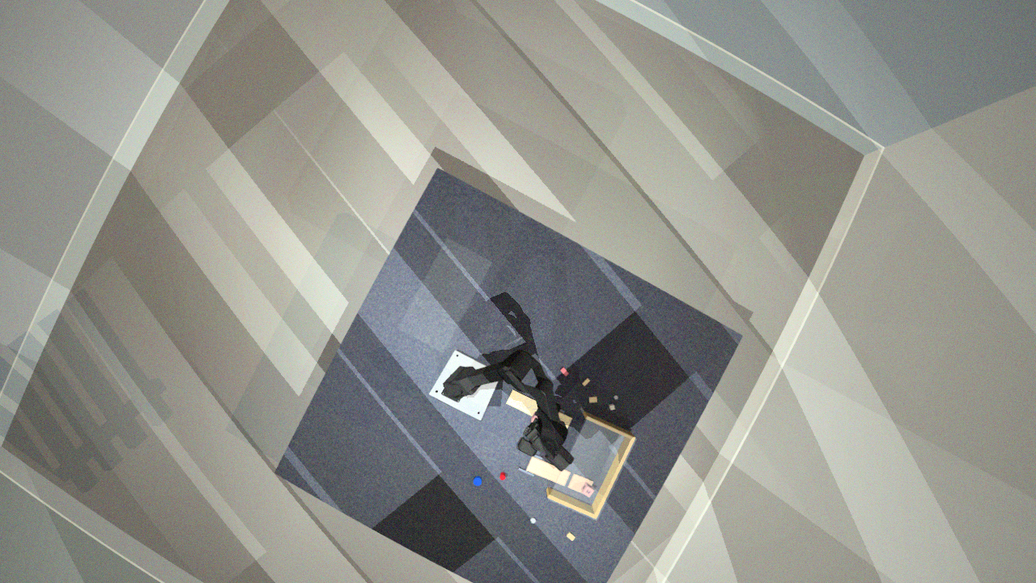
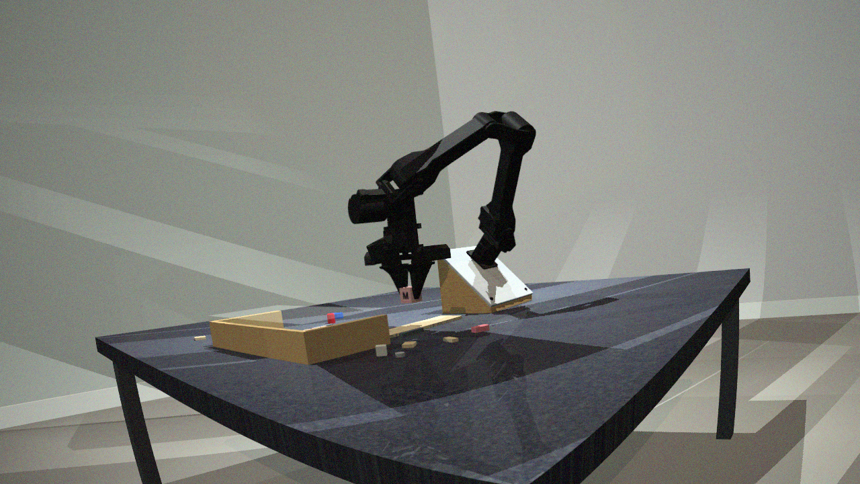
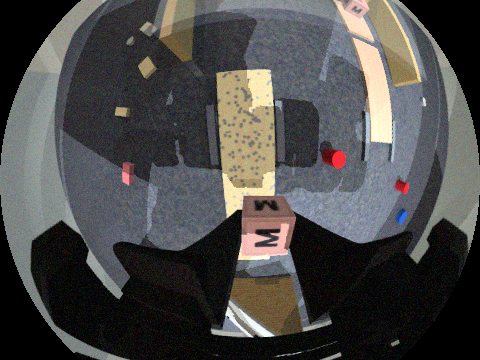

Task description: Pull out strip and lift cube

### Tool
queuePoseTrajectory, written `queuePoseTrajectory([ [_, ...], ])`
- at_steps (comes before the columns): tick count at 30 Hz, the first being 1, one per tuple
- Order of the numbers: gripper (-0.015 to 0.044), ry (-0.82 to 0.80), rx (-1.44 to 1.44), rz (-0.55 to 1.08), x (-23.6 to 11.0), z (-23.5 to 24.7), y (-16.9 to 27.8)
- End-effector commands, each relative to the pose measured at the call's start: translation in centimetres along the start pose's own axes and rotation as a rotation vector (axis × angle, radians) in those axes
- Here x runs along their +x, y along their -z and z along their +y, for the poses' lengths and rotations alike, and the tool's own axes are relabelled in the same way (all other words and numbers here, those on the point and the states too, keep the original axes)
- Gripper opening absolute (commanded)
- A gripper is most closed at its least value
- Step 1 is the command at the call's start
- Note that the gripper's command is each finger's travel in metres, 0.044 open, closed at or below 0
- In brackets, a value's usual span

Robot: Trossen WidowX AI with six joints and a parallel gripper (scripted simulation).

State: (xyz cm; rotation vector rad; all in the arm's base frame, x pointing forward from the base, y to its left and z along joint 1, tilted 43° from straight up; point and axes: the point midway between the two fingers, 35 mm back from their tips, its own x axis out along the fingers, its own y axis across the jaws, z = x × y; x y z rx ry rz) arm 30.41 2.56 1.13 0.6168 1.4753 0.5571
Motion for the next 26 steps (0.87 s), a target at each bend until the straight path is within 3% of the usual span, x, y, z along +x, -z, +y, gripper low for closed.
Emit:
queuePoseTrajectory([
  [1,0.0000,0.005,-0.003,-0.006,-1.8,-0.1,0.0],
  [5,0.0000,0.005,-0.003,-0.006,-3.3,-0.1,0.1],
  [26,0.0000,0.005,-0.003,-0.006,-3.3,-0.1,0.1],
])
